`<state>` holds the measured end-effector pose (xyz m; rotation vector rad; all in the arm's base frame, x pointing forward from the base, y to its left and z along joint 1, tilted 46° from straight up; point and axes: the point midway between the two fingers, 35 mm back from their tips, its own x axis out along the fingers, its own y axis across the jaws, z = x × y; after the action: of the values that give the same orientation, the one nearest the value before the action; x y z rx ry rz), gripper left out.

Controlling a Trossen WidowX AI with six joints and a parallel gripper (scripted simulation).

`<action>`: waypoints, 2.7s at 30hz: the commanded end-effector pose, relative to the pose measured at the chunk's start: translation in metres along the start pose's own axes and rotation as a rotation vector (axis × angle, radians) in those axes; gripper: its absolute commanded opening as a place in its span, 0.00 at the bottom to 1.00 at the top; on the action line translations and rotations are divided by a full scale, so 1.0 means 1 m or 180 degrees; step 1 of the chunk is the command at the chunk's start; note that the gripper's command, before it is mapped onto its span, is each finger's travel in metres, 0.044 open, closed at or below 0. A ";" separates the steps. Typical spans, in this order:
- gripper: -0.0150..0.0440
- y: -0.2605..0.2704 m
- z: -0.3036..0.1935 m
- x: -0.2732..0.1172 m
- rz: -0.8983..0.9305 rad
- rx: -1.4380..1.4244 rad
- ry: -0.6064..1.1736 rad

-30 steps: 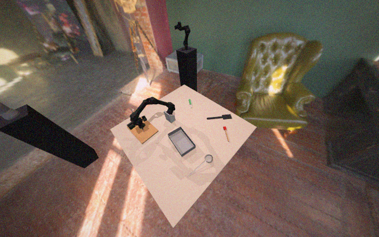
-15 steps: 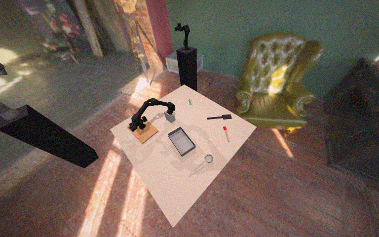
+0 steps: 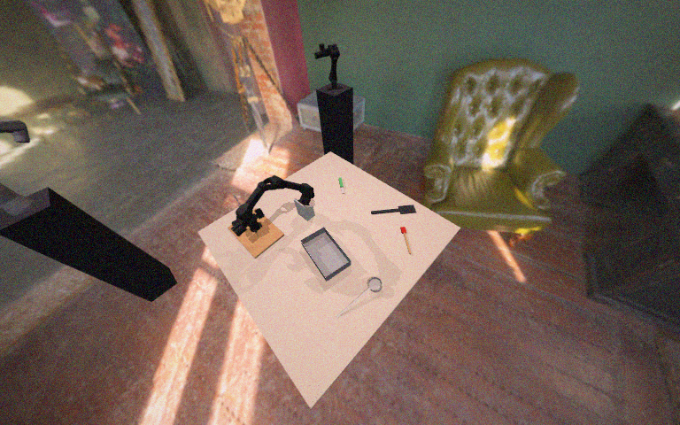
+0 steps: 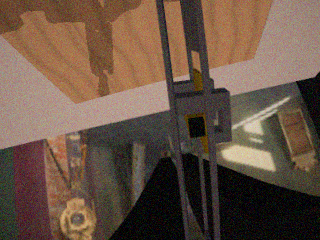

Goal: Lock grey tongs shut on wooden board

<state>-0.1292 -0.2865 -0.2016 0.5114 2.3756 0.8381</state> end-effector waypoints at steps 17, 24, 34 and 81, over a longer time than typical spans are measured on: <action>0.00 0.001 -0.001 0.011 0.0131 0.0042 -0.0549; 0.00 0.002 -0.001 0.024 0.0255 0.0099 -0.1502; 0.00 -0.001 -0.010 0.032 0.0202 0.0230 -0.2717; 0.00 -0.002 0.033 0.071 0.0195 0.0241 -0.2778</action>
<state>-0.1630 -0.2390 -0.2478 0.7936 1.5842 0.4077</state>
